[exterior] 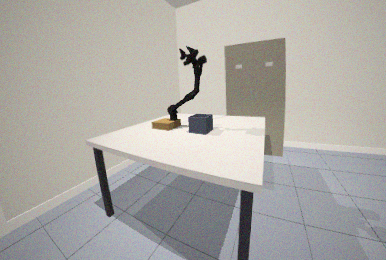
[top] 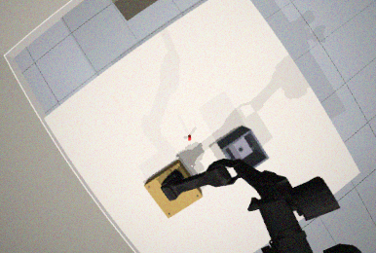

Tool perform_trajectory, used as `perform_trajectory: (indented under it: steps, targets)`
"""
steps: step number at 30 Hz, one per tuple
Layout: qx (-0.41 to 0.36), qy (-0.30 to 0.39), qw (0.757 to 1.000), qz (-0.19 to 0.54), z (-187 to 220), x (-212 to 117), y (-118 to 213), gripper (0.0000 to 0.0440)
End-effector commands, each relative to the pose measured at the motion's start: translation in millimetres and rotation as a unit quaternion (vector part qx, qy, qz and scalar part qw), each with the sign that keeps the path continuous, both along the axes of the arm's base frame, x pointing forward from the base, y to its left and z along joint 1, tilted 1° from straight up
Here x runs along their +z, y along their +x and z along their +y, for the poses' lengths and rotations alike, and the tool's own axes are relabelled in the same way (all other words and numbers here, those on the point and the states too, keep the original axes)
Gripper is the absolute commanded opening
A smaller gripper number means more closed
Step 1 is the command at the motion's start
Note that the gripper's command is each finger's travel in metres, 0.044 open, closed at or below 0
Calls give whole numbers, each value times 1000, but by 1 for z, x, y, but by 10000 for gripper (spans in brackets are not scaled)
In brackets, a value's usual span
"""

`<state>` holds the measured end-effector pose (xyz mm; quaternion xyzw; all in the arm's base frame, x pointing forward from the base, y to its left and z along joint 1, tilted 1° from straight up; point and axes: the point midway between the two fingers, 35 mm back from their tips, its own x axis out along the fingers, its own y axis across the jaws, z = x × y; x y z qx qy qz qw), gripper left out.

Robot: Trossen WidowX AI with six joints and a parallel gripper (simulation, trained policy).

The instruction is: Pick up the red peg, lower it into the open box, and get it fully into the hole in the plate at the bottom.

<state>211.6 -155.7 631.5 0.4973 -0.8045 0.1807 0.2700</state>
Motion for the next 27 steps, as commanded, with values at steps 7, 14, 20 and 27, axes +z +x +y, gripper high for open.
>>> perform_trajectory:
  steps: [7,14,20,27]
  targets:
    - [-2,-64,993,-104,-3,1,-43,440]
    - [4,-135,970,-200,-2,0,-85,440]
    - [11,-203,940,-273,3,-4,-118,440]
    - [19,-289,893,-346,14,-11,-155,440]
